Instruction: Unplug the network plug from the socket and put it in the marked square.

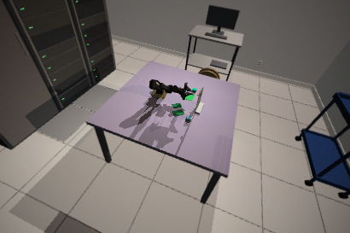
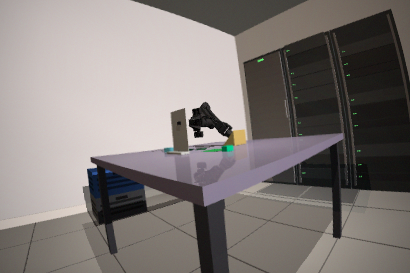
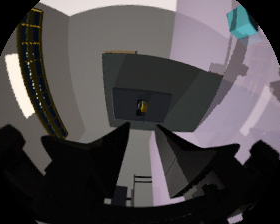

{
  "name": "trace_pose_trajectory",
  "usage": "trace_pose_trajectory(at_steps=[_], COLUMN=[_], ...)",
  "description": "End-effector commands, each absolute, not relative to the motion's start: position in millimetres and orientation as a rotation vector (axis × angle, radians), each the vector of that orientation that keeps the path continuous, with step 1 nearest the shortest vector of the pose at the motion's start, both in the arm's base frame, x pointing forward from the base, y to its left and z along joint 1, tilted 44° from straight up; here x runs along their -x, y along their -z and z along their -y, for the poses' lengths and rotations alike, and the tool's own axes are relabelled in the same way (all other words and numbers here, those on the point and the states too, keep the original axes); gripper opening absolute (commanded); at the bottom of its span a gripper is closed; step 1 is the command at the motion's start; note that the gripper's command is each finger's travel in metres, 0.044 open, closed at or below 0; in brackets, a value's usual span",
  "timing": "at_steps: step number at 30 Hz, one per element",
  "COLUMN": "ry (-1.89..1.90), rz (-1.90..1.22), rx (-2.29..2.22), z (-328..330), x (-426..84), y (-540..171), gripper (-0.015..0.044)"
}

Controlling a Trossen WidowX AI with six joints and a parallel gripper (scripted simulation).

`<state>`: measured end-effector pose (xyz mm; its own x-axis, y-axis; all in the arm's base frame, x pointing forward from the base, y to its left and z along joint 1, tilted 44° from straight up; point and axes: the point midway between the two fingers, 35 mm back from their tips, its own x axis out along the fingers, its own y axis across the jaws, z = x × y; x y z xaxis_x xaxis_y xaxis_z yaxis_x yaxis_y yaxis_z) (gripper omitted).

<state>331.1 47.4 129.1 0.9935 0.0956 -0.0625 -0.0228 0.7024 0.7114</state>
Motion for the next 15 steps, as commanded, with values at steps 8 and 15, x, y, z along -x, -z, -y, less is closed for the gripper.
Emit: trace_pose_trajectory(at_steps=[8,15], ry=[-0.060,-0.060], rz=[-0.103,-0.102], rx=[-0.800,-0.800], z=[-46,-46], x=[-344,-354], y=[-128,-129], gripper=[0.0156,0.0156])
